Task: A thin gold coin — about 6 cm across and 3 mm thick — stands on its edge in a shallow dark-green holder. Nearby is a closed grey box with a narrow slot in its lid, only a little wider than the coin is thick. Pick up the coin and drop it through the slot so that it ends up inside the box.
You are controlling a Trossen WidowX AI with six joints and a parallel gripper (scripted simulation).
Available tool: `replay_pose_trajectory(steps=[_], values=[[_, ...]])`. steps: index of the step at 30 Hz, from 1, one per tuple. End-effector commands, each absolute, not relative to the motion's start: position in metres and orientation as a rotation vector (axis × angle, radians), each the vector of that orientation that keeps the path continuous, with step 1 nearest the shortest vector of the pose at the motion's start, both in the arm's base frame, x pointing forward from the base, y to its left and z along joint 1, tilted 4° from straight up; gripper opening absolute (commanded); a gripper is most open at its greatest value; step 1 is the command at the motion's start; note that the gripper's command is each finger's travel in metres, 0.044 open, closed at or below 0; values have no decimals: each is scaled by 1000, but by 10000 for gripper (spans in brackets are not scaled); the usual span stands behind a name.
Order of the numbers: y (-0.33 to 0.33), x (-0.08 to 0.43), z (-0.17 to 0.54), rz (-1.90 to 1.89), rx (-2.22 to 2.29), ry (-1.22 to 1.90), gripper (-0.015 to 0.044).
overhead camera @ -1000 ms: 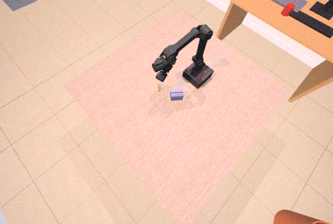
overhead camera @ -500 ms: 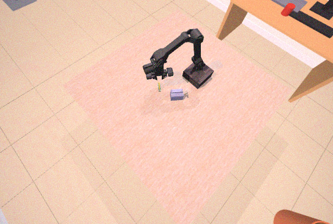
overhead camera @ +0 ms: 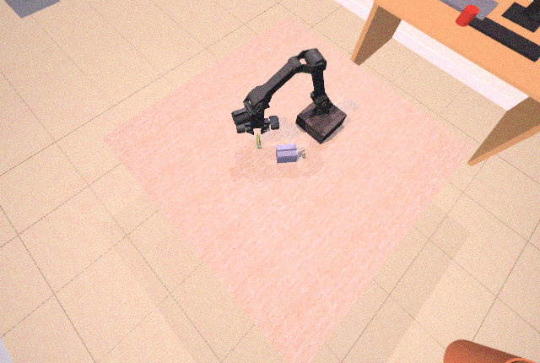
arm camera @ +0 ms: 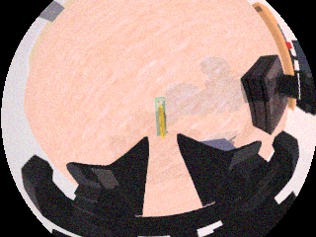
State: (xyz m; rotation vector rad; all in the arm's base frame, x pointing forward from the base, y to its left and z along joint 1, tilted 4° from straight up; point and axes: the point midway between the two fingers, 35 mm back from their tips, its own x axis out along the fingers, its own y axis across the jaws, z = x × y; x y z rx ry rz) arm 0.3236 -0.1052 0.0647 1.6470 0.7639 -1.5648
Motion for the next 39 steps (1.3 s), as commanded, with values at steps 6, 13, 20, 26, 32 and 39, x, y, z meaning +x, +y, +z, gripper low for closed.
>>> replay_pose_trajectory(steps=[6,13,20,26,32,39], values=[[-105,323,51,-1572,1650,768,161],[-106,324,40,-1572,1650,768,161],[-107,325,28,-1572,1650,768,161],[-107,326,19,-1572,1650,768,161],[-108,326,9,-1572,1650,768,161],[-108,326,-2,-1572,1650,768,161]])
